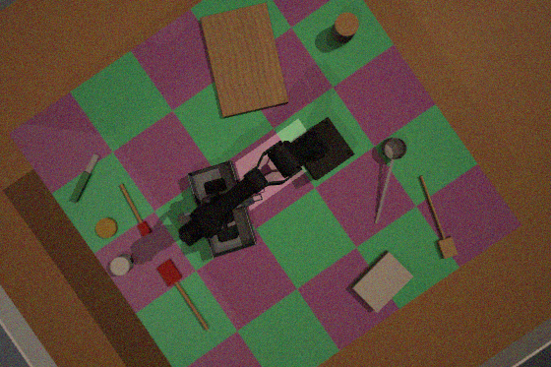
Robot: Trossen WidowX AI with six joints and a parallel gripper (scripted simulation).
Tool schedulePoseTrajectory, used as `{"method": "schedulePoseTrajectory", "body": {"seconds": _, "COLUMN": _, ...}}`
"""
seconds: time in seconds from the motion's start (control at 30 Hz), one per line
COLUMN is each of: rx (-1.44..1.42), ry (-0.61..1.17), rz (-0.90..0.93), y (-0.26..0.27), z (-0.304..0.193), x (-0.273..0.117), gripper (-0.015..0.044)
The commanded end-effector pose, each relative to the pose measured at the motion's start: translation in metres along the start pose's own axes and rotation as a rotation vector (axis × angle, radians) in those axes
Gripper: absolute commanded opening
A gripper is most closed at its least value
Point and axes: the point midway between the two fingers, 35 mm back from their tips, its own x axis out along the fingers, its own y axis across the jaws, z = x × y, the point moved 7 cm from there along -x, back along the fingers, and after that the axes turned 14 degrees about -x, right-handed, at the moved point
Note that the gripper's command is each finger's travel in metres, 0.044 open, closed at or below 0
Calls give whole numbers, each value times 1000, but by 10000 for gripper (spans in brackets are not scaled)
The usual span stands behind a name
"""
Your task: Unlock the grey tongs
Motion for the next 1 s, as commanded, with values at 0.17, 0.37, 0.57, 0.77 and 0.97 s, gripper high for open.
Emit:
{"method": "schedulePoseTrajectory", "body": {"seconds": 0.17, "rx": -19, "ry": -9, "rz": 9, "y": -38, "z": 5, "x": -1, "gripper": -150}}
{"method": "schedulePoseTrajectory", "body": {"seconds": 0.37, "rx": -86, "ry": -11, "rz": 1, "y": -75, "z": 7, "x": -3, "gripper": -150}}
{"method": "schedulePoseTrajectory", "body": {"seconds": 0.57, "rx": -150, "ry": -12, "rz": -4, "y": -112, "z": 4, "x": -5, "gripper": -150}}
{"method": "schedulePoseTrajectory", "body": {"seconds": 0.77, "rx": -229, "ry": -10, "rz": -11, "y": -149, "z": -2, "x": -7, "gripper": -150}}
{"method": "schedulePoseTrajectory", "body": {"seconds": 0.97, "rx": -297, "ry": -7, "rz": -19, "y": -184, "z": -11, "x": -10, "gripper": -150}}
